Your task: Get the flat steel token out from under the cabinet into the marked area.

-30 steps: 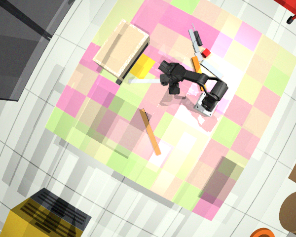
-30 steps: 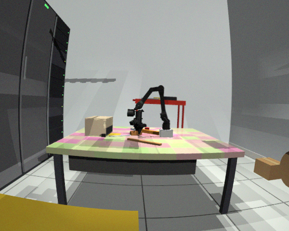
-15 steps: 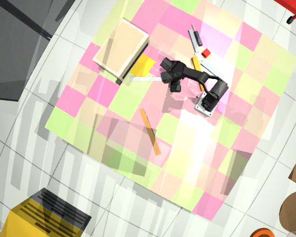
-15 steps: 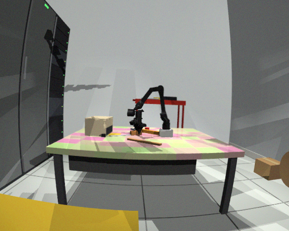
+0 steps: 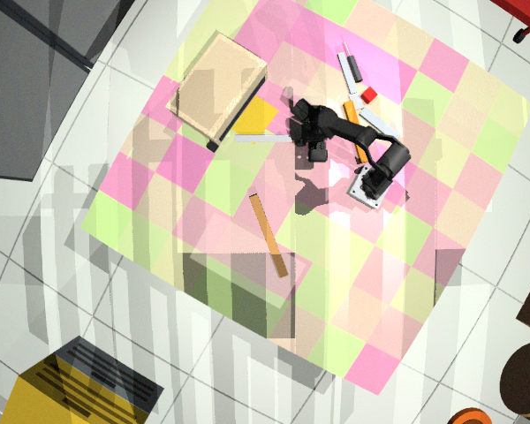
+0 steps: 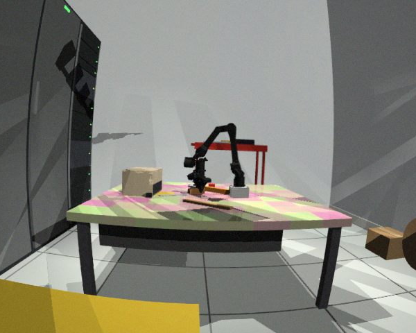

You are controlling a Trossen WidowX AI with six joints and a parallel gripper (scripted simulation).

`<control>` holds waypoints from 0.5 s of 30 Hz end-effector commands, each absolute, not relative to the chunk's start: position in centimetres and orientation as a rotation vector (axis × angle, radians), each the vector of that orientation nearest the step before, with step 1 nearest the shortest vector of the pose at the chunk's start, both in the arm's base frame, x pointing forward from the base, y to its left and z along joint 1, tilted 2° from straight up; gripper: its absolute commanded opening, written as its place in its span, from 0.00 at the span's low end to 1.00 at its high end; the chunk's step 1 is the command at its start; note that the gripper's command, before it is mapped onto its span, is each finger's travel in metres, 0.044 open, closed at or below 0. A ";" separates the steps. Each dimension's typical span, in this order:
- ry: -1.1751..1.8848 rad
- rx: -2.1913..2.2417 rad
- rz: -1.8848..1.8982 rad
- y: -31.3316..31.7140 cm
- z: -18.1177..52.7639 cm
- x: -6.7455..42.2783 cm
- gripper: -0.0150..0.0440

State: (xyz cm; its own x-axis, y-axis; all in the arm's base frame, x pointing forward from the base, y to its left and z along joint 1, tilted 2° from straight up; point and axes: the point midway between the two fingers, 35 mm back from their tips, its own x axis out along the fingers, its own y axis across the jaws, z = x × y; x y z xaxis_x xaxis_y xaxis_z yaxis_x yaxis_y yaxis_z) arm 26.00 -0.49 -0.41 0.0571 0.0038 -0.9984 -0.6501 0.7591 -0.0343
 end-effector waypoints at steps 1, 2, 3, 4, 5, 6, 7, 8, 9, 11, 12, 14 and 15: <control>1.440 -0.564 0.537 -1.0 -0.4 26.0 0.25; 1.440 -0.564 0.537 -1.1 -0.4 26.0 0.25; 1.440 -0.565 0.537 -1.2 -0.4 25.9 0.25; 1.440 -0.565 0.536 -1.3 -0.4 25.9 0.25; 1.440 -0.565 0.536 -1.4 -0.4 25.9 0.25; 1.440 -0.565 0.536 -1.5 -0.4 25.9 0.25; 1.440 -0.565 0.536 -1.6 -0.4 25.9 0.25; 1.440 -0.565 0.536 -1.7 -0.4 25.9 0.25; 1.440 -0.565 0.536 -1.8 -0.4 25.8 0.25; 1.440 -0.565 0.536 -2.0 -0.4 25.8 0.25; 1.440 -0.565 0.536 -2.1 -0.4 25.8 0.25; 1.440 -0.565 0.536 -2.3 -0.4 25.8 0.25; 1.440 -0.565 0.536 -2.4 -0.4 25.7 0.25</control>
